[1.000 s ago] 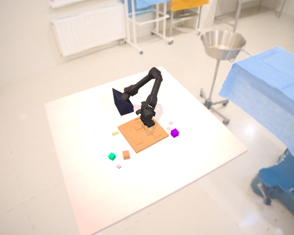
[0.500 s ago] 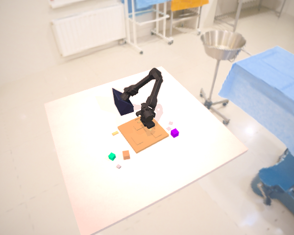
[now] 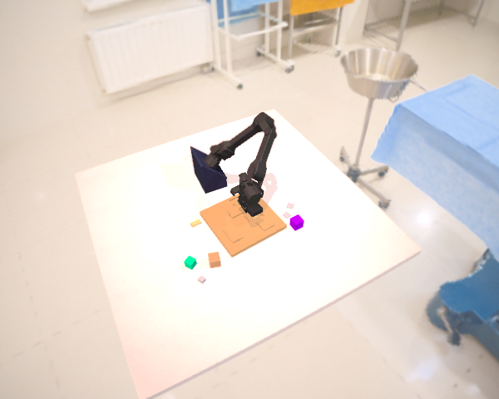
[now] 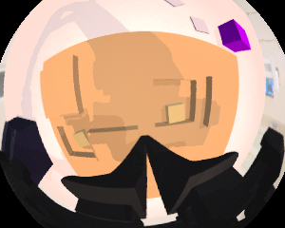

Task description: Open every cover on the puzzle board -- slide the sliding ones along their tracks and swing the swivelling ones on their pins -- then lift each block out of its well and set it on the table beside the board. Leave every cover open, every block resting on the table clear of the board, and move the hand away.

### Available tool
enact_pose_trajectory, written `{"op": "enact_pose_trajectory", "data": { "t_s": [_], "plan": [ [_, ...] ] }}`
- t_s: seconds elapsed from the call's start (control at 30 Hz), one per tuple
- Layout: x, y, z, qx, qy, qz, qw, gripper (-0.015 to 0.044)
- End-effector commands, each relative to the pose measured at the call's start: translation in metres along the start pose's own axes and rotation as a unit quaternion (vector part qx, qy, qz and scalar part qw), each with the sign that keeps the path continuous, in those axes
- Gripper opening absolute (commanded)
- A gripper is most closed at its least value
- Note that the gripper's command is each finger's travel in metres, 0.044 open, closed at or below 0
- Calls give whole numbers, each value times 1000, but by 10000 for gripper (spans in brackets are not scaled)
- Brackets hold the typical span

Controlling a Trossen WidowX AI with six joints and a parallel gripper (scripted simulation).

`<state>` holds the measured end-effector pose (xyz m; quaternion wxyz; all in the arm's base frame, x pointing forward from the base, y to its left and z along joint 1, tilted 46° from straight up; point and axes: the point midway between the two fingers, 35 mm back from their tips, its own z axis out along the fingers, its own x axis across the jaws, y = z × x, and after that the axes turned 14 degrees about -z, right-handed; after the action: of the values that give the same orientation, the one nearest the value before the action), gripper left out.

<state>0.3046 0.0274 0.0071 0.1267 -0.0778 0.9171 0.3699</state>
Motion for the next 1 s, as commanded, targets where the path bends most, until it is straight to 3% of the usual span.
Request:
{"op": "enact_pose_trajectory", "data": {
  "t_s": [0.0, 0.97],
  "plan": [
    [3, 2, 1, -1, 0, 3, 1000, 0],
    [35, 16, 3, -2, 0, 3, 1000, 0]
  ]
}}
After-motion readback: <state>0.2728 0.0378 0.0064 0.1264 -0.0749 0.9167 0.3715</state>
